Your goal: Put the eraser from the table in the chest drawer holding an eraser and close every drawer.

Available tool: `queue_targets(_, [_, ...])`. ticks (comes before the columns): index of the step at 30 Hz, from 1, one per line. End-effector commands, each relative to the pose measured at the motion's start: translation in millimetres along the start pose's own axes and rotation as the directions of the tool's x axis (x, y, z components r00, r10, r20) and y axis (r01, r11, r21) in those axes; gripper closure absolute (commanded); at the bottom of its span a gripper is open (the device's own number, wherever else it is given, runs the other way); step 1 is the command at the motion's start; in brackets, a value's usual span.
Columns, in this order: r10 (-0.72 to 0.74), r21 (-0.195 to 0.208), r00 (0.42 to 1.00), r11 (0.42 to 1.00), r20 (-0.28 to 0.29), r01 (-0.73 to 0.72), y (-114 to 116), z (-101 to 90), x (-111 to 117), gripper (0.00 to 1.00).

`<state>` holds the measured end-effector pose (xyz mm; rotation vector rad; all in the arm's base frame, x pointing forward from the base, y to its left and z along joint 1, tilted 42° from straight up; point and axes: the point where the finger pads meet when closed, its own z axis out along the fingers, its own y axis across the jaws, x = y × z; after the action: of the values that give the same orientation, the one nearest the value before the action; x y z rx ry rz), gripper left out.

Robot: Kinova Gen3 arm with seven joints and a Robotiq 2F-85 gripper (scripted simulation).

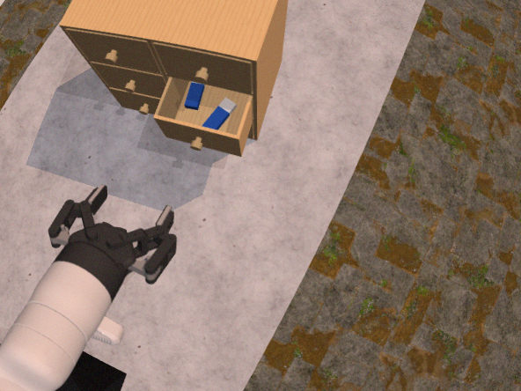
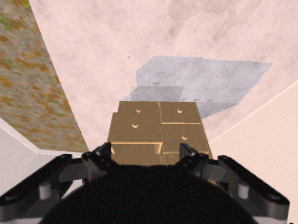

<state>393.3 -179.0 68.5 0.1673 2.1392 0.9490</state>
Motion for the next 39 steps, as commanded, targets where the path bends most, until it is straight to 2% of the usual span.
queue_targets(1, [-0.009,0.003,0.999,1.0,-0.048,0.009,0.4,0.3,-3.2,0.0])
queue_targets(8, [-0.013,0.007,0.991,1.0,-0.135,0.014,0.4,-2.6,-7.0,0.0])
queue_targets(10, [-0.013,0.007,0.991,1.0,-0.135,0.014,0.4,-2.6,-7.0,0.0])
queue_targets(25, [-0.012,0.008,0.94,1.0,-0.34,0.016,0.3,-7.2,-13.0,0.0])
queue_targets(27, [-0.012,0.008,0.94,1.0,-0.34,0.016,0.3,-7.2,-13.0,0.0])
queue_targets(39, [-0.01,0.009,0.862,1.0,-0.507,0.017,0.3,-11.1,-18.0,0.0])
